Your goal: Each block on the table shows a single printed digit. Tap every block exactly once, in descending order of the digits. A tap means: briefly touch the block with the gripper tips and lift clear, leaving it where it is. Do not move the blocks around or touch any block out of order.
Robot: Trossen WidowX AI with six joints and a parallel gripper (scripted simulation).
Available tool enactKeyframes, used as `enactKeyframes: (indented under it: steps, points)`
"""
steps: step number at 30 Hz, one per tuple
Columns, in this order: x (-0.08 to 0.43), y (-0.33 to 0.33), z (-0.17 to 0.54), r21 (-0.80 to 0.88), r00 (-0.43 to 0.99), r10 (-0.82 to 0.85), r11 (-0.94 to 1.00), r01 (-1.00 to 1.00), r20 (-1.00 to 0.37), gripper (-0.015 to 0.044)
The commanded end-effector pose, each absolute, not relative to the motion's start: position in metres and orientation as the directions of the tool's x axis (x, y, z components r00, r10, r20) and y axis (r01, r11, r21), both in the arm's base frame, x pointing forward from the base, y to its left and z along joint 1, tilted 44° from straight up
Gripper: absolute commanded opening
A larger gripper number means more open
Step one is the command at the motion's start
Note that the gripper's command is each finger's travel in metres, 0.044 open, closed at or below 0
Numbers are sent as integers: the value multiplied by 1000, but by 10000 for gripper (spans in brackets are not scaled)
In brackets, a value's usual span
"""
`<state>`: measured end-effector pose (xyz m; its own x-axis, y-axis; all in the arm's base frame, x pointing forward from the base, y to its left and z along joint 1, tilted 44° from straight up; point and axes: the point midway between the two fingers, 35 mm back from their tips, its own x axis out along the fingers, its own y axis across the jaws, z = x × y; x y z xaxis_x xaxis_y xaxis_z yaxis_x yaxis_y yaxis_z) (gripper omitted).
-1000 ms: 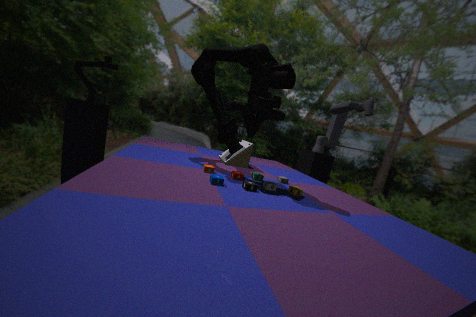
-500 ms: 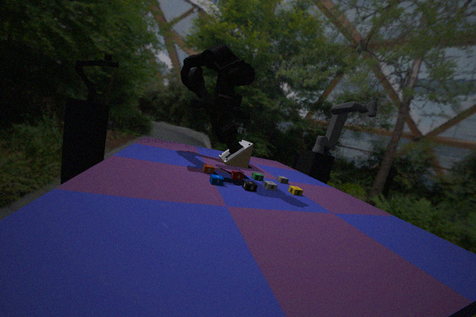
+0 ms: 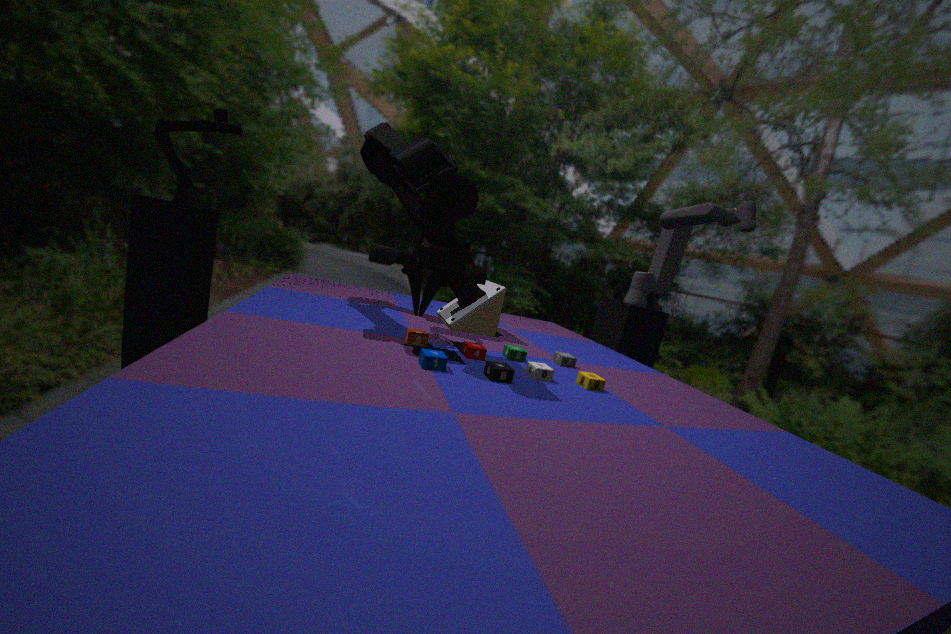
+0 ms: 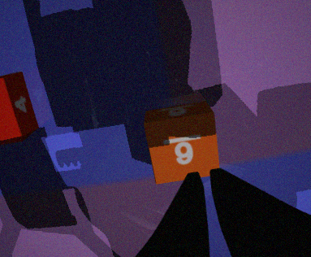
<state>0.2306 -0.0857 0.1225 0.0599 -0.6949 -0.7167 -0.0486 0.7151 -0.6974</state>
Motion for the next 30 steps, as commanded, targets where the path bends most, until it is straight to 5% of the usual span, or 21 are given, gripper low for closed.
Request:
enactKeyframes:
  steps: [1,30]
  points:
    - [230,-91,117,-700,59,-698,712,-50,-714,20]
    - [230,-88,121,-700,59,-698,712,-50,-714,20]
